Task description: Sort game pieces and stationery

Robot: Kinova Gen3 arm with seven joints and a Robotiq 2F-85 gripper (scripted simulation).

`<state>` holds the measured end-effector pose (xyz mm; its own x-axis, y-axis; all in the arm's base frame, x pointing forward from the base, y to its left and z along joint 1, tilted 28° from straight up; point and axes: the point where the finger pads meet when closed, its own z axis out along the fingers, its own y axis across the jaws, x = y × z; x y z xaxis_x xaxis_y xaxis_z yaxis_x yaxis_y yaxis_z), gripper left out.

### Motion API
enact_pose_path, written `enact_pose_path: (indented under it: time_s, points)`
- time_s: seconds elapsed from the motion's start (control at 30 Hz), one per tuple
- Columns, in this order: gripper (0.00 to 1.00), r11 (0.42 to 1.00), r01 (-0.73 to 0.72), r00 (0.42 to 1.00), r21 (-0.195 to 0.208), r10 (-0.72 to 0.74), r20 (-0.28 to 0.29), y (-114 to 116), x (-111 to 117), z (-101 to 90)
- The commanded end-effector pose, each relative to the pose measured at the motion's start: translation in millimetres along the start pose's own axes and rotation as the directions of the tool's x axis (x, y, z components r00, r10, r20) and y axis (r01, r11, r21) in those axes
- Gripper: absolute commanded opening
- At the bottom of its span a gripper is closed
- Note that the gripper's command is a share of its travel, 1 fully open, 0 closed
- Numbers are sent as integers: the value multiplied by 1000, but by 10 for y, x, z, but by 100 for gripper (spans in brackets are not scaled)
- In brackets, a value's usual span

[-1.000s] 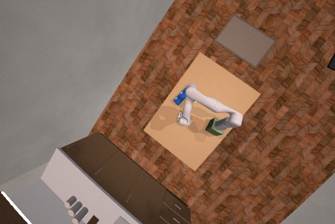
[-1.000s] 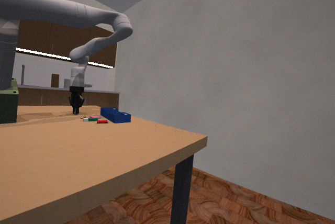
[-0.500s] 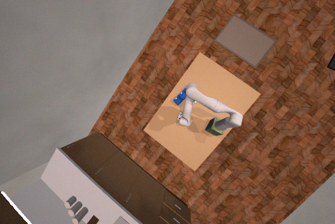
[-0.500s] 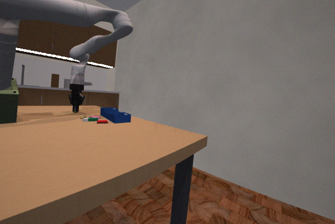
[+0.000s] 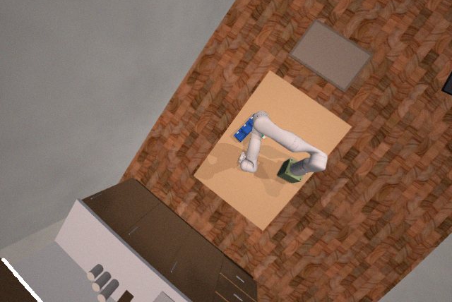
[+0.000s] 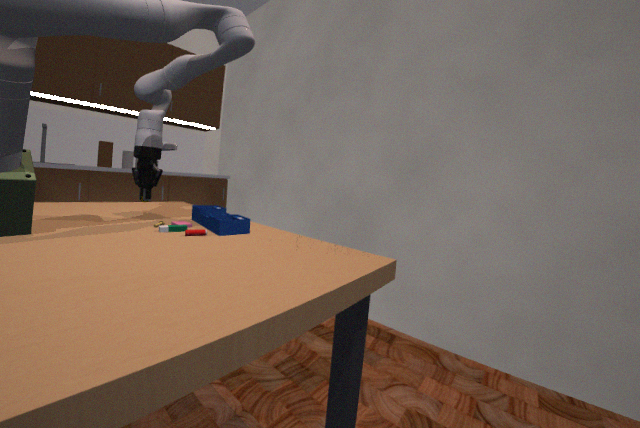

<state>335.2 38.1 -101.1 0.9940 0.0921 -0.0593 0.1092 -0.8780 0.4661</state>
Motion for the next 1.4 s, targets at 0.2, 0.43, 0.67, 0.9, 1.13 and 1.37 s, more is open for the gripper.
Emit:
enact_pose_path:
  time_s: [0.2,0.43,0.67,0.9,1.13,1.37]
  points:
    - [11,1000,-4,1000,3,4,-7,1,23,-55]
    - [11,1000,-4,1000,3,4,-7,1,23,-55]
    - [11,1000,-5,1000,3,5,-5,2,16,-152]
    - [11,1000,4,1000,5,-4,-8,306,88,-129]
    - [11,1000,4,1000,5,-4,-8,720,178,-127]
    - [11,1000,-3,1000,6,3,-6,1010,247,-129]
